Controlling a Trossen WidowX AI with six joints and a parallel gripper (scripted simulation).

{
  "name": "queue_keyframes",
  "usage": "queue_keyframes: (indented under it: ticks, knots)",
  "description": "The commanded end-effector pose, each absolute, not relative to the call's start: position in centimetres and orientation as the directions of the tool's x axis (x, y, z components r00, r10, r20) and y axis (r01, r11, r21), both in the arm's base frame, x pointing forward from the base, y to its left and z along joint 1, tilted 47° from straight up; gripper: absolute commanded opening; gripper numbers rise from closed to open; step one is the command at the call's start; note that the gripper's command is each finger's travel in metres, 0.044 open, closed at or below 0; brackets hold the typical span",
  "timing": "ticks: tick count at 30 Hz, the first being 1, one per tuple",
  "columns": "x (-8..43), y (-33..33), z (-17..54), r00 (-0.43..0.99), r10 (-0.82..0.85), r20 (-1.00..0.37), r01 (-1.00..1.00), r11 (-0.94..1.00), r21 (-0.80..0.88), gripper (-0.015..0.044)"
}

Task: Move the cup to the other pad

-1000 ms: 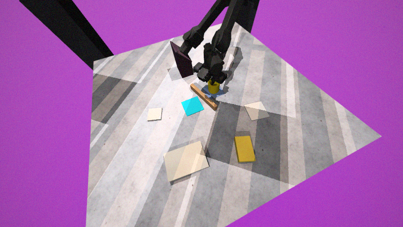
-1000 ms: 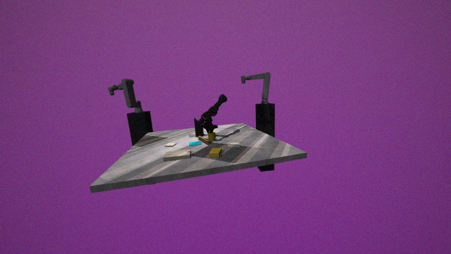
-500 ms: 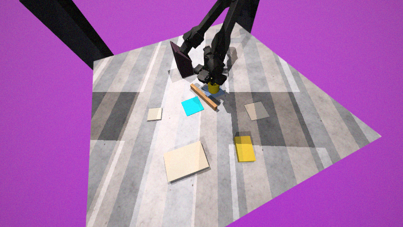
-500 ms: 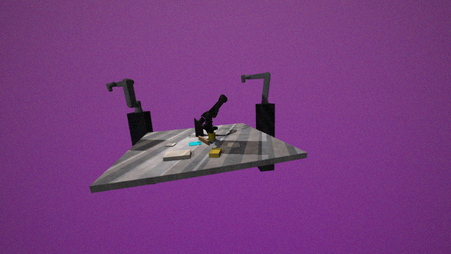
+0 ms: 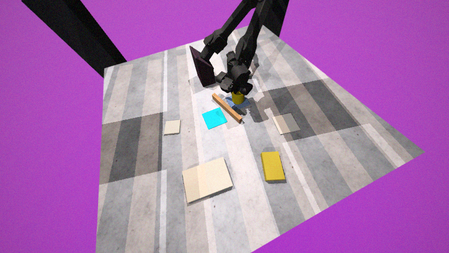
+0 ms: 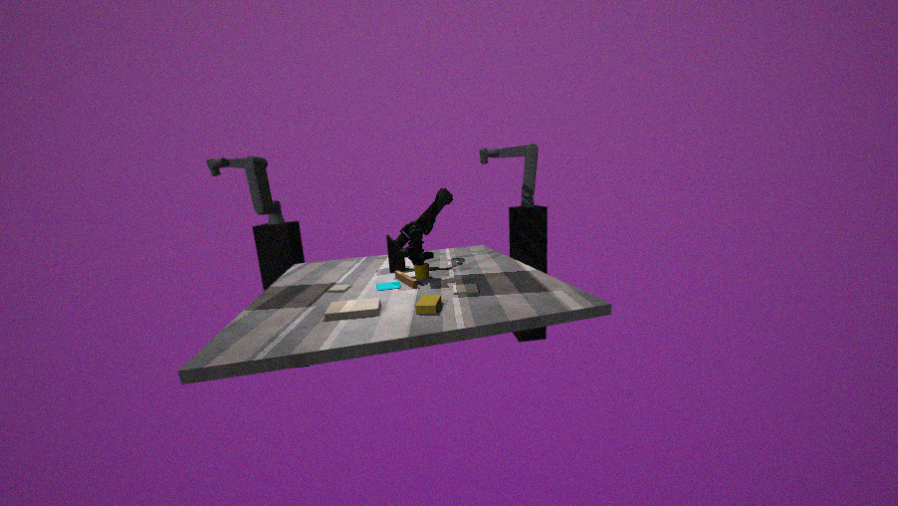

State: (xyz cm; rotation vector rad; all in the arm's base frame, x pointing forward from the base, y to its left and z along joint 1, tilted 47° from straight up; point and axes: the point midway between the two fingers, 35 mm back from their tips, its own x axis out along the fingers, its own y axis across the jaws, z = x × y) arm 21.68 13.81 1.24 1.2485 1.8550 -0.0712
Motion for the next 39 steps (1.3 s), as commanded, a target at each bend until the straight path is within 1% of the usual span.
queue_keyframes:
  ticks: [1,2,3,26,39]
  knots:
    - [21.7,13.8,1.3,-0.115,0.724,-0.681,0.773,0.495,0.397,0.0027]
    - [21.7,13.8,1.3,-0.115,0.724,-0.681,0.773,0.495,0.397,0.002]
    - [21.7,13.8,1.3,-0.115,0.724,-0.681,0.773,0.495,0.397,0.0]
    - [22.4,9.2,5.0,-0.114,0.723,-0.681,0.778,0.491,0.392,0.0]
    - [22.3,9.3,4.8,-0.117,0.726,-0.678,0.784,0.487,0.386,0.0]
